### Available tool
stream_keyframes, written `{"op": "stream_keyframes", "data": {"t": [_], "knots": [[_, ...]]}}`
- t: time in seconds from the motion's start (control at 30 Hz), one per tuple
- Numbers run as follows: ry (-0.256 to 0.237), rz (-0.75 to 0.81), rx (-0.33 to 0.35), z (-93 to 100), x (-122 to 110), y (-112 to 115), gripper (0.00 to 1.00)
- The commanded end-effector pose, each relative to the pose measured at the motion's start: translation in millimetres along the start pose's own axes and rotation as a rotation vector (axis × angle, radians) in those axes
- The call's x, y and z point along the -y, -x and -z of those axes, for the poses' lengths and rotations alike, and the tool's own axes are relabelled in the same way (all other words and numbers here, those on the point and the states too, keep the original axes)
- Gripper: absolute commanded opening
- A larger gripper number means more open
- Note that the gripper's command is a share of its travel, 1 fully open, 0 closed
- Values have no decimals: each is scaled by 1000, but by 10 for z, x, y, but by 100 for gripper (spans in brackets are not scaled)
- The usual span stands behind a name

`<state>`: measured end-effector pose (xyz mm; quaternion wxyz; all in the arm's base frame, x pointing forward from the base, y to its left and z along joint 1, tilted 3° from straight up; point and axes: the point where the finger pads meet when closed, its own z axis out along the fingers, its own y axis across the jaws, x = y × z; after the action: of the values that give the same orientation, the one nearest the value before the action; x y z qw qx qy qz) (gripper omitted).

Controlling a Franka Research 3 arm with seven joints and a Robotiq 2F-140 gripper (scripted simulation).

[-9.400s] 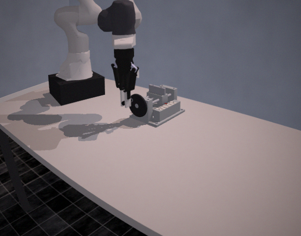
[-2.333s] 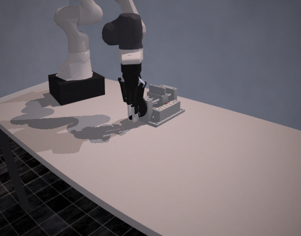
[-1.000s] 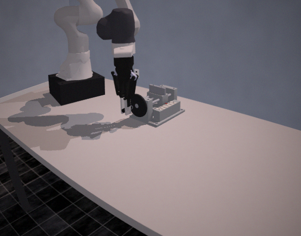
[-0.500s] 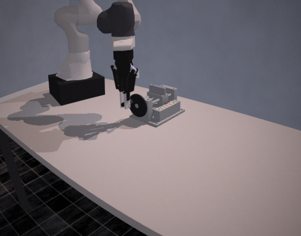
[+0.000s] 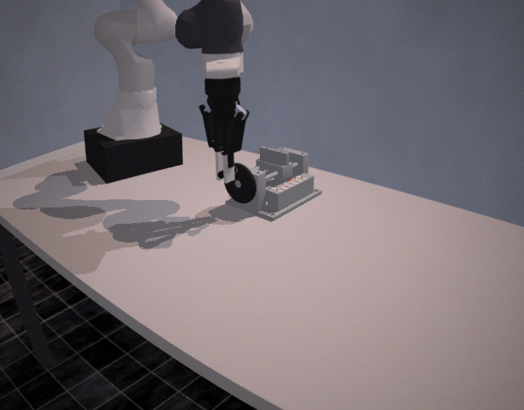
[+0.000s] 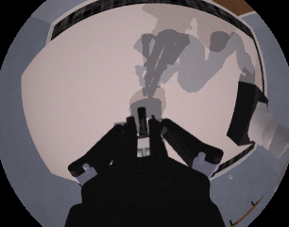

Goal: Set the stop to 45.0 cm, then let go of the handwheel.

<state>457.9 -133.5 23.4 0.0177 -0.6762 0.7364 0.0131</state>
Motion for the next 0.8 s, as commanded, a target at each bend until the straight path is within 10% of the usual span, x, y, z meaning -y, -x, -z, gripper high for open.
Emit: {"op": "stream_keyframes", "data": {"t": [0.0,0.77], "knots": [[-7,-2,0,3,97,3,4],[-7,-2,0,-282,432,3,4]]}}
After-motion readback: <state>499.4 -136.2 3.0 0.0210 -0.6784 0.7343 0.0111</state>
